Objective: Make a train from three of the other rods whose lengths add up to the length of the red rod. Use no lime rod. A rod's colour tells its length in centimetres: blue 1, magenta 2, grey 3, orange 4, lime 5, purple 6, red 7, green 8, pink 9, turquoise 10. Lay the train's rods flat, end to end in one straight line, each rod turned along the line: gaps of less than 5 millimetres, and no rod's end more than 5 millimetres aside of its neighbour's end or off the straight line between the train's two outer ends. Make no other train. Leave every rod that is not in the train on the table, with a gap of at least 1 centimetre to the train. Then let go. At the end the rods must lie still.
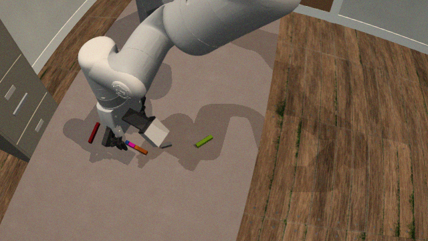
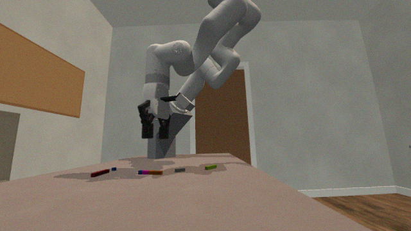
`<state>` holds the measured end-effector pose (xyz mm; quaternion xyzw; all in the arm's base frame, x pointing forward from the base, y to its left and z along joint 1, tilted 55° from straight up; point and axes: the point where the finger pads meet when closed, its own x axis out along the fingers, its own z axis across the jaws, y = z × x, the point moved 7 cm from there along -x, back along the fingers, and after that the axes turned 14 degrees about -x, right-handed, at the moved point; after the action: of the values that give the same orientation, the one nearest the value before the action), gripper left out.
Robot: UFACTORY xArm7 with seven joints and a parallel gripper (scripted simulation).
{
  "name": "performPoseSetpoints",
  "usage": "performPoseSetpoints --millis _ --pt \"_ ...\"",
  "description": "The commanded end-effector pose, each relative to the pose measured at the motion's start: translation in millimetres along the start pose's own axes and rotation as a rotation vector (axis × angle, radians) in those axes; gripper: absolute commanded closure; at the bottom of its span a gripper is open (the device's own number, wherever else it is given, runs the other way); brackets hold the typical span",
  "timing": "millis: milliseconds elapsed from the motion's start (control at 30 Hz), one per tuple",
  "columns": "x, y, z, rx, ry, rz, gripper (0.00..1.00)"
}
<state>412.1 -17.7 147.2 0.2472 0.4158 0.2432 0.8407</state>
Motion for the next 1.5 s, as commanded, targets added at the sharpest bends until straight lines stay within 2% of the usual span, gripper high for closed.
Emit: performPoseSetpoints --millis 0,200,567,633,800,1467 --pt "-3.7 -0.9 0.8 0.001 -0.003 -0.002 0.00" --pt "-13.8 -0.9 0.7 0.001 -0.003 -0.002 0.00" --pt "-68.3 -0.7 0.6 0.001 -0.003 -0.002 0.00" --pt "-68.3 -0.7 0.6 0.001 -0.003 -0.002 0.00" --pt "-84.3 -0.7 0.5 0.001 -0.003 -0.002 0.00" --pt "-87.6 -0.7 0.5 0.001 -0.003 -0.002 0.00"
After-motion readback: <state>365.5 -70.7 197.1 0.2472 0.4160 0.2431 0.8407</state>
